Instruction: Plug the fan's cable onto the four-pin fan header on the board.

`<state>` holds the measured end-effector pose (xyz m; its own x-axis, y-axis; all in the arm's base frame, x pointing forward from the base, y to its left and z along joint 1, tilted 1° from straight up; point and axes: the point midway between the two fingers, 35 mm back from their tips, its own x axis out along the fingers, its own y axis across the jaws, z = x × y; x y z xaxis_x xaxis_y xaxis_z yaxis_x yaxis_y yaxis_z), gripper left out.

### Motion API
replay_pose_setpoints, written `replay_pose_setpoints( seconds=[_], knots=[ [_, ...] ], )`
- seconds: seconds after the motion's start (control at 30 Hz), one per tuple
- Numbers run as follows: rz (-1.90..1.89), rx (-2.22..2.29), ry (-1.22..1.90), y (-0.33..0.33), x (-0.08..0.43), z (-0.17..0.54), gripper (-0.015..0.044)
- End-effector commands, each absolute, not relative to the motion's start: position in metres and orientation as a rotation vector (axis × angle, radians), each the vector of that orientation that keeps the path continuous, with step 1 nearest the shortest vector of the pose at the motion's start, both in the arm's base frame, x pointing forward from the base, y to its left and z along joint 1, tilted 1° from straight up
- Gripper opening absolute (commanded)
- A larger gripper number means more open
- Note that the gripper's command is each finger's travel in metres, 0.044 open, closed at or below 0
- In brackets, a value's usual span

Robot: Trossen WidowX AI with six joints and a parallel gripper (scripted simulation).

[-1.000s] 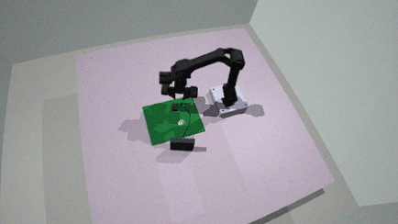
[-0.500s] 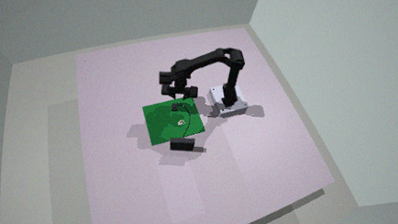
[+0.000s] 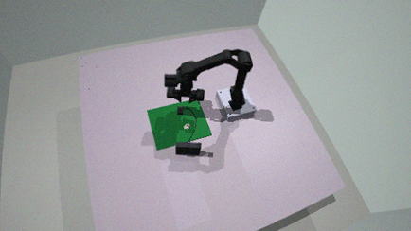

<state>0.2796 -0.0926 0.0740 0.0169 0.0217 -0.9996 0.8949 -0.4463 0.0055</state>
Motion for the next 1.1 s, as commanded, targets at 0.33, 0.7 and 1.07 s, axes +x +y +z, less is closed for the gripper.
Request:
replay_pose_setpoints(
  seconds=[0.33, 0.7, 1.07],
  knots=[
    [-1.517, 1.568, 0.967, -0.0921, 0.2798, 0.0736, 0.0440],
    [-1.517, 1.568, 0.967, -0.0921, 0.2798, 0.0736, 0.0440],
    [-1.514, 1.573, 0.971, -0.0931, 0.2804, 0.0749, 0.0414]
  ],
)
